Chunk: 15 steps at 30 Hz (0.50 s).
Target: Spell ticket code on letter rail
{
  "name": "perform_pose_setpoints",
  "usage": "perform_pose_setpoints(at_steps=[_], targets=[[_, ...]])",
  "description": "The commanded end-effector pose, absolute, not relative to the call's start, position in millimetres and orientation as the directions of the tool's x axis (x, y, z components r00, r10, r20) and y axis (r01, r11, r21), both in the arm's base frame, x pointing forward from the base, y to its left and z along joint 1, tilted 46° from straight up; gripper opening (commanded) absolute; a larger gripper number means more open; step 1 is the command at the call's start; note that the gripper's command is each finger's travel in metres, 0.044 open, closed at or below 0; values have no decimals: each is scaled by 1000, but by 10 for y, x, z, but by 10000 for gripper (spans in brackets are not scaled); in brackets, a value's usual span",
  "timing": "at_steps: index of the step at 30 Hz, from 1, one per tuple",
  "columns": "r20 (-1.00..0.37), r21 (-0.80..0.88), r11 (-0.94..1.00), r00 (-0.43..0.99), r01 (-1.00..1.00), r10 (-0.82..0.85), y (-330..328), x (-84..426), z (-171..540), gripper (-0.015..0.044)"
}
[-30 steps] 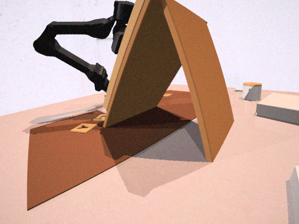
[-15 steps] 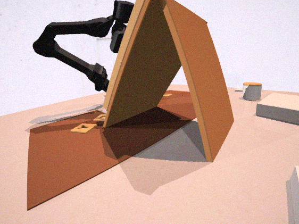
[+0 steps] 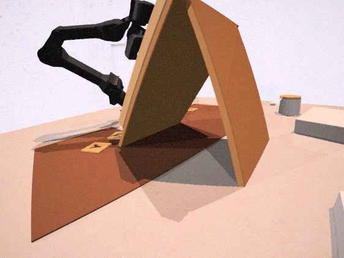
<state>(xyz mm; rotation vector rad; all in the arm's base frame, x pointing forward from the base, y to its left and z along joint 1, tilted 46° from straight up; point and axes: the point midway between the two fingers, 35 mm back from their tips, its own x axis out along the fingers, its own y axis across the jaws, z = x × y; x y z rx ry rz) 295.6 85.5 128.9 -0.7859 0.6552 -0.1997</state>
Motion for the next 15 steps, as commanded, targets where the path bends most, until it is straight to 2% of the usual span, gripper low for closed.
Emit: perform_pose_setpoints(at_steps=[1, 7, 15], targets=[[-467, -710, 702, 787, -62, -403, 859, 2959, 1321, 295], [-467, -710, 702, 787, -62, -403, 861, 2960, 1336, 295], [-471, -711, 700, 786, -70, -400, 859, 2953, 1307, 85]])
